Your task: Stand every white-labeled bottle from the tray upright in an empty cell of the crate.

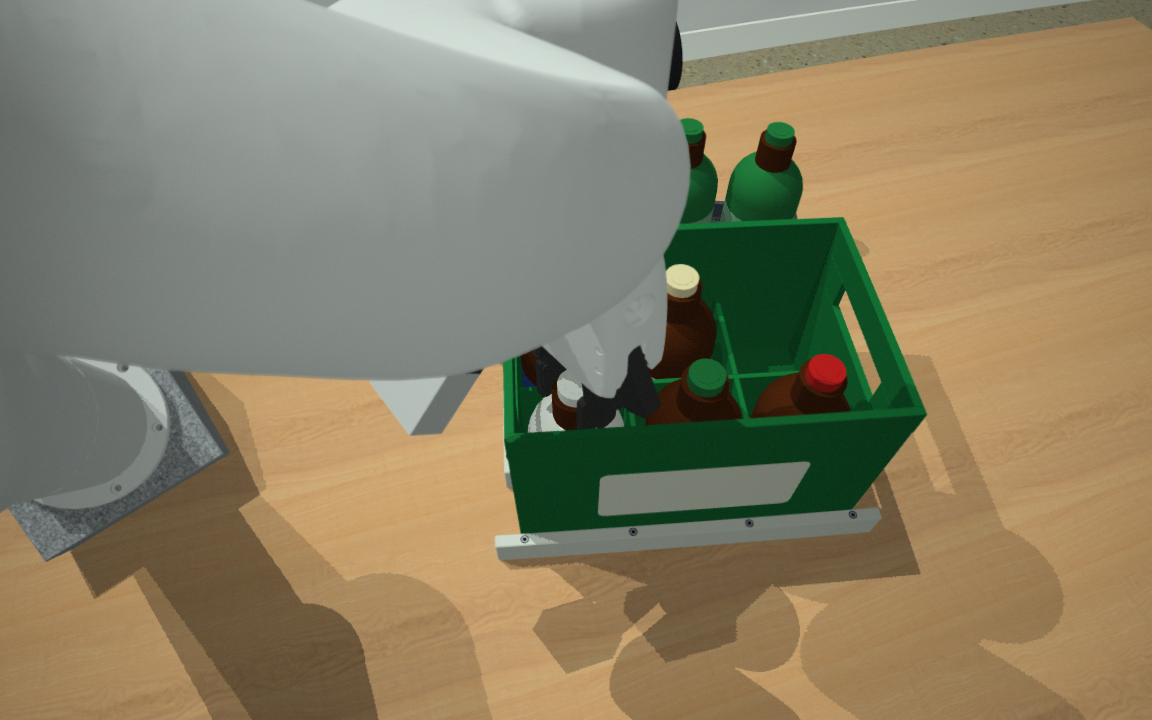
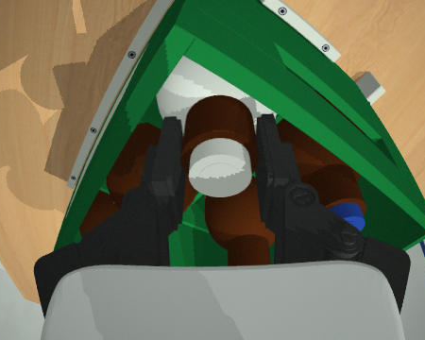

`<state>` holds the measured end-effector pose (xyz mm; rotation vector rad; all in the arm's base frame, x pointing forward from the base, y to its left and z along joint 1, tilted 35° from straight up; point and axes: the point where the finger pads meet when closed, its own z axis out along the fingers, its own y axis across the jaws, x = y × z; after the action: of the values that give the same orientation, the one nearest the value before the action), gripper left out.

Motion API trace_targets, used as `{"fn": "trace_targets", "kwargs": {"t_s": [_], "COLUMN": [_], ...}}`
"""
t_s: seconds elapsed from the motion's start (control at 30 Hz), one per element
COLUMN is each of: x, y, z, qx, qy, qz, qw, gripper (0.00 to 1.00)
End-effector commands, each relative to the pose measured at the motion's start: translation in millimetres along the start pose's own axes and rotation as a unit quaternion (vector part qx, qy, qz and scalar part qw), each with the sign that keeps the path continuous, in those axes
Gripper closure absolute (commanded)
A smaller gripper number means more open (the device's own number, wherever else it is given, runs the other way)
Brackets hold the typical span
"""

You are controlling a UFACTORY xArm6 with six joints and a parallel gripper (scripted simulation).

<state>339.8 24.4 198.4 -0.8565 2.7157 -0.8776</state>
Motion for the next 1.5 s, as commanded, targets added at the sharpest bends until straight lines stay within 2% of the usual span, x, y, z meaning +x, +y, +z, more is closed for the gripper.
{"fn": "trace_targets", "kwargs": {"t_s": [0.0,0.33,0.37,1.47], "x": [-1.0,-1.0,-1.0,-1.0], "y": [-0.7,-0.7,-0.7,-0.7], "z": [-1.1,-1.1,-1.1,-1.1], "qx": [0.0,0.0,0.0,0.0], "qy": [-0.002,-0.002,-0.002,-0.002], "qz": [0.001,0.001,0.001,0.001], "qw": [1.0,1.0,1.0,1.0], "gripper": [1.0,1.0,0.35,0.35]}}
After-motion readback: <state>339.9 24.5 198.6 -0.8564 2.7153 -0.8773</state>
